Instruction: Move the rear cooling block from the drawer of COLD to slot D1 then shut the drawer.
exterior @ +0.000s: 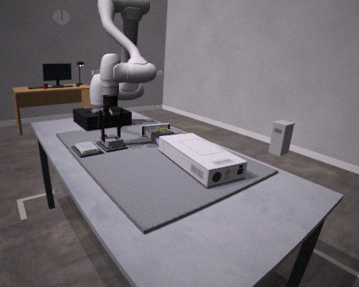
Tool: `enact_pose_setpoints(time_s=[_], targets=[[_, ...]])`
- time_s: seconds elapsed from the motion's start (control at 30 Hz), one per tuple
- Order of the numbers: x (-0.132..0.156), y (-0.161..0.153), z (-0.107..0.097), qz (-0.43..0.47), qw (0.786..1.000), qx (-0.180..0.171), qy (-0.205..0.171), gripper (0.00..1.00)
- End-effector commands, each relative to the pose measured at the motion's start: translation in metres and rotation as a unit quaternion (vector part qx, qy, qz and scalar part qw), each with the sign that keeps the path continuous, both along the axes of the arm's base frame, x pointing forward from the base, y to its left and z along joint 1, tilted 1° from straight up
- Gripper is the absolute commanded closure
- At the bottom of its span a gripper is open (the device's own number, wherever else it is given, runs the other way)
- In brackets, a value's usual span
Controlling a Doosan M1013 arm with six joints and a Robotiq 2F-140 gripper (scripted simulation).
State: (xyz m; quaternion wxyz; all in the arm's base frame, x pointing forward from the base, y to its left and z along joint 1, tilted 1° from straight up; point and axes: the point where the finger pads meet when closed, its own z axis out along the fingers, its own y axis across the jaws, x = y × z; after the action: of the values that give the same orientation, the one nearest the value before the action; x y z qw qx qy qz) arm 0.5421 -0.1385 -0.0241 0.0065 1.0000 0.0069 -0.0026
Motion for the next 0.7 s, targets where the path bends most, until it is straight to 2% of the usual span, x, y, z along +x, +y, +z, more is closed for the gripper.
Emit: enact_pose_setpoints(time_s=[0.0,0.47,0.53,0.67], targets=[[-0.0001,-0.0011,-0.0002,-0.001,1.0,0.0,0.0,0.69],[-0.0001,-0.0011,-0.0002,-0.001,1.0,0.0,0.0,0.48],[-0.0001,-0.0011,-0.0002,-0.001,1.0,0.0,0.0,0.48],[-0.0001,-0.0011,-0.0002,-0.001,1.0,0.0,0.0,0.42]])
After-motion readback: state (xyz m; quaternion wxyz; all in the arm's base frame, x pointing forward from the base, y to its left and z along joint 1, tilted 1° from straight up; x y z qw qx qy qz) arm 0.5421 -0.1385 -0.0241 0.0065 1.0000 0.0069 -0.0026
